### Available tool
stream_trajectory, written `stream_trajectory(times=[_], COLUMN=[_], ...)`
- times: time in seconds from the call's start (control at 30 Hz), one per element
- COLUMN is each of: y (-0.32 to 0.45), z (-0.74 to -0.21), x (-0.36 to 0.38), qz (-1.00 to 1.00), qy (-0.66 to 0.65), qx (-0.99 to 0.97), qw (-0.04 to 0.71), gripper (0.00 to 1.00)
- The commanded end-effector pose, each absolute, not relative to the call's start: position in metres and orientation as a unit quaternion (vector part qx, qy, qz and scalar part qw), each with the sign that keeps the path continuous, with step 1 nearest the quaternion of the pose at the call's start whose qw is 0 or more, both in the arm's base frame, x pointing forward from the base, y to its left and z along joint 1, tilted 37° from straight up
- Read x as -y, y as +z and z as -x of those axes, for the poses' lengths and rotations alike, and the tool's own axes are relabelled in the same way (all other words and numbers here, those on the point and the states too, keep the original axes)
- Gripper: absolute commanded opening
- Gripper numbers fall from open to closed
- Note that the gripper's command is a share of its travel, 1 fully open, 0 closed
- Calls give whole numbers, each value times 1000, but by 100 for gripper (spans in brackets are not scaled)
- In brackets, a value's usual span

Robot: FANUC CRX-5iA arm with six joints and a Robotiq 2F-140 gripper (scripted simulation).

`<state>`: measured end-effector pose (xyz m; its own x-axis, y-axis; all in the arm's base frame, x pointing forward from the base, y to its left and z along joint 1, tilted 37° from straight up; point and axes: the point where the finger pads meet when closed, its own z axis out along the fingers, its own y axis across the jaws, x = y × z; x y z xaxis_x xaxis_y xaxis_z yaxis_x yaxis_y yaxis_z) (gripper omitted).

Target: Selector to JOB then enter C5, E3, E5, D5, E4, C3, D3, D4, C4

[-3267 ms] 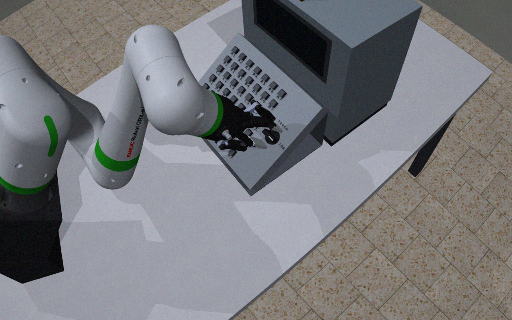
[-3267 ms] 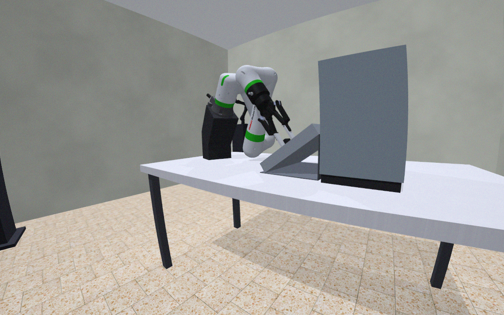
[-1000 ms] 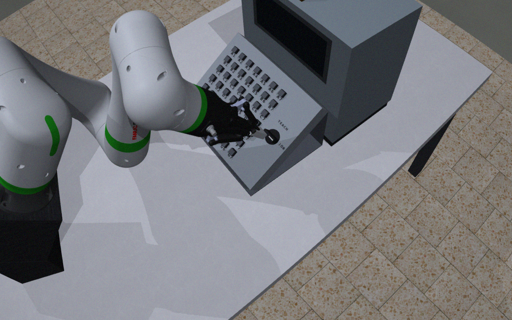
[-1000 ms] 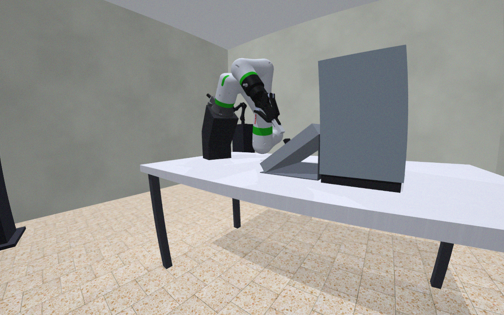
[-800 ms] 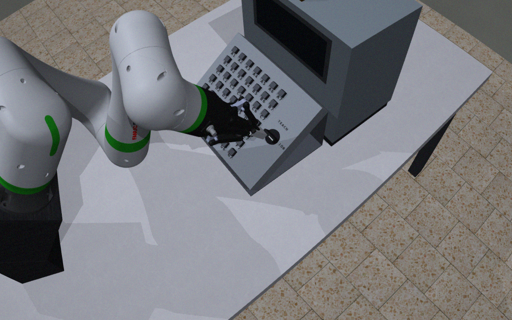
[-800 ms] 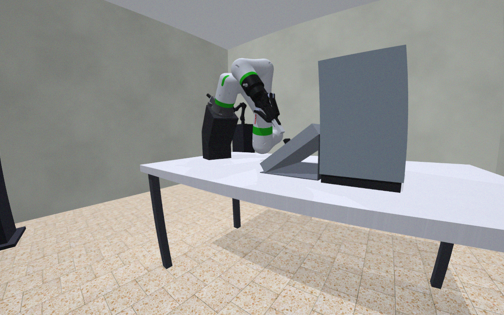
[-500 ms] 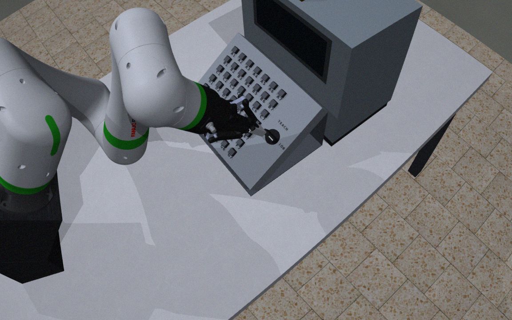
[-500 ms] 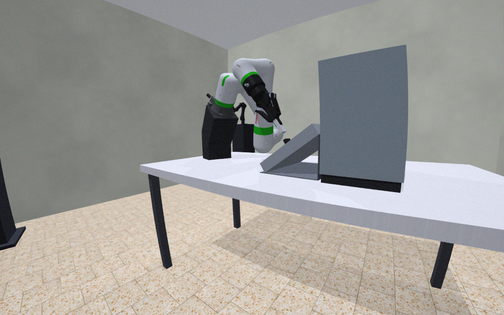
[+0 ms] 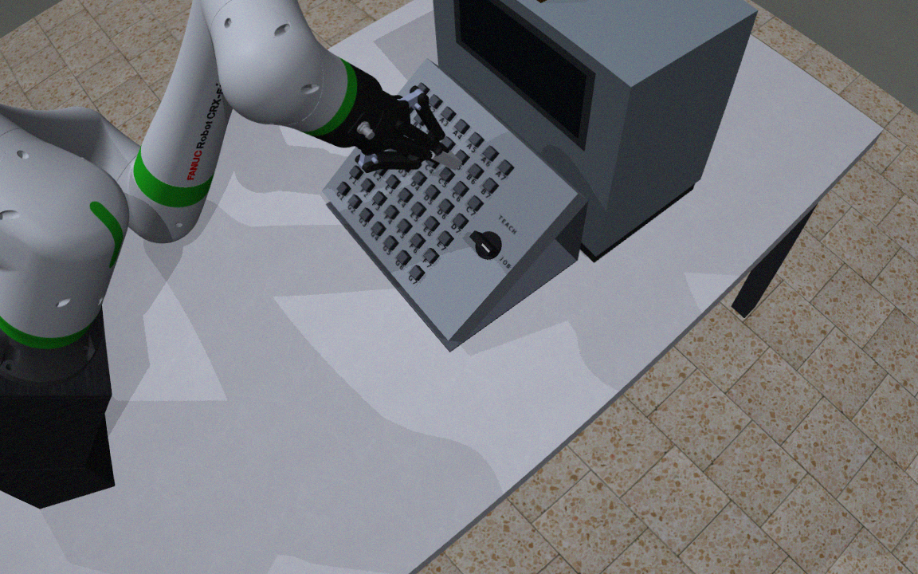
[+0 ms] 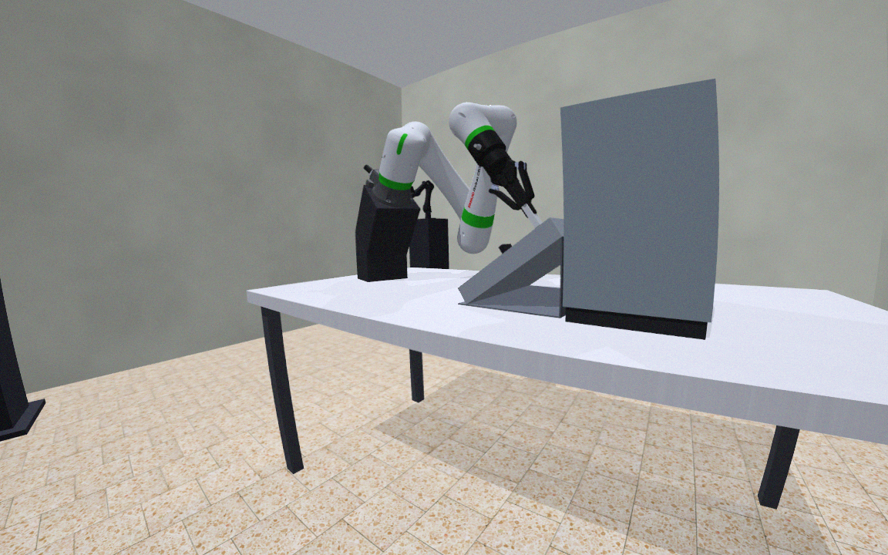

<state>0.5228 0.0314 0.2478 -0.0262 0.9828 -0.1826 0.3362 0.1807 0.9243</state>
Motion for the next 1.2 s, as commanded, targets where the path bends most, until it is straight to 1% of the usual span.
stream_trajectory(times=[0.0,0.77,1.17], y=[251,244,243], z=[-525,-545,-546], x=[-47,-47,-47], qz=[-529,-529,-529], qy=[357,357,357], qx=[-623,-623,-623], qw=[453,453,453], gripper=[0,0,0])
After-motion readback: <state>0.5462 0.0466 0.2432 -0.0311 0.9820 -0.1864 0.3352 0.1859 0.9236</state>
